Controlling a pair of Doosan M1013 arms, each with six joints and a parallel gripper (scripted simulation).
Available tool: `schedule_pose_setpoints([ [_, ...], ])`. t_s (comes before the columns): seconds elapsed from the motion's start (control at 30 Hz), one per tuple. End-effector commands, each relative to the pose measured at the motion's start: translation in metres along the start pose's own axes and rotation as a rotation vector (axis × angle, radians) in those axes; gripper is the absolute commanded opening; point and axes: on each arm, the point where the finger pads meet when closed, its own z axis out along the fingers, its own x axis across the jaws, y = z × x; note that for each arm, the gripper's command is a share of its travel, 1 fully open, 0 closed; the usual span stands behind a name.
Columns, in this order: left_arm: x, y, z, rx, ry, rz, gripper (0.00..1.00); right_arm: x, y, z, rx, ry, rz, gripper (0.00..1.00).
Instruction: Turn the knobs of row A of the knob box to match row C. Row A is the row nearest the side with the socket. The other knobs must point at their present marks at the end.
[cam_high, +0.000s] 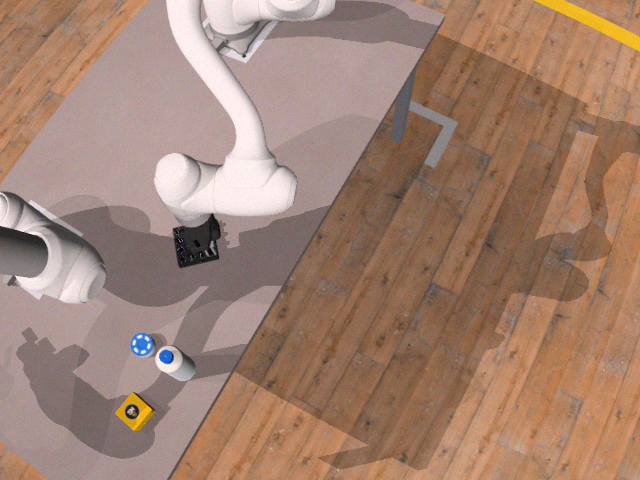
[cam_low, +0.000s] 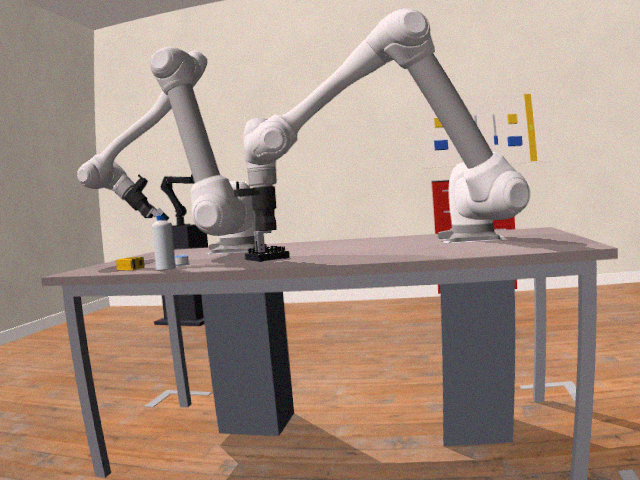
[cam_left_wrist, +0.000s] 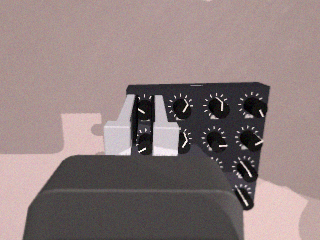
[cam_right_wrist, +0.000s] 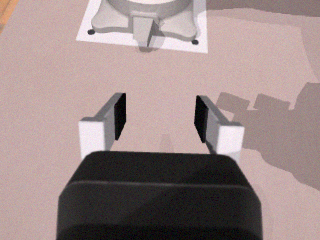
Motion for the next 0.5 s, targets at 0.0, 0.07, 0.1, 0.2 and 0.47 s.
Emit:
schedule_pose_setpoints([
  [0.0, 0.0000, -0.0006, -0.0012, 0.002, 0.000, 0.029, 0.30, 0.0001, -0.0001, -0.0004, -0.001, 0.000, 0.000, 1.00],
  [0.07, 0.0000, -0.0005, -0.0012, 0.002, 0.000, 0.052, 0.30, 0.0001, -0.0001, -0.0004, -0.001, 0.000, 0.000, 1.00],
  [0.1, 0.0000, -0.0006, -0.0012, 0.002, 0.000, 0.064, 0.30, 0.0001, -0.0001, -0.0004, -0.001, 0.000, 0.000, 1.00],
  [0.2, 0.0000, -0.0006, -0.0012, 0.002, 0.000, 0.105, 0.30, 0.0001, -0.0001, -0.0004, -0.001, 0.000, 0.000, 1.00],
  [0.47, 0.0000, -0.0006, -0.0012, 0.002, 0.000, 0.208, 0.30, 0.0001, -0.0001, -0.0004, -0.001, 0.000, 0.000, 1.00],
])
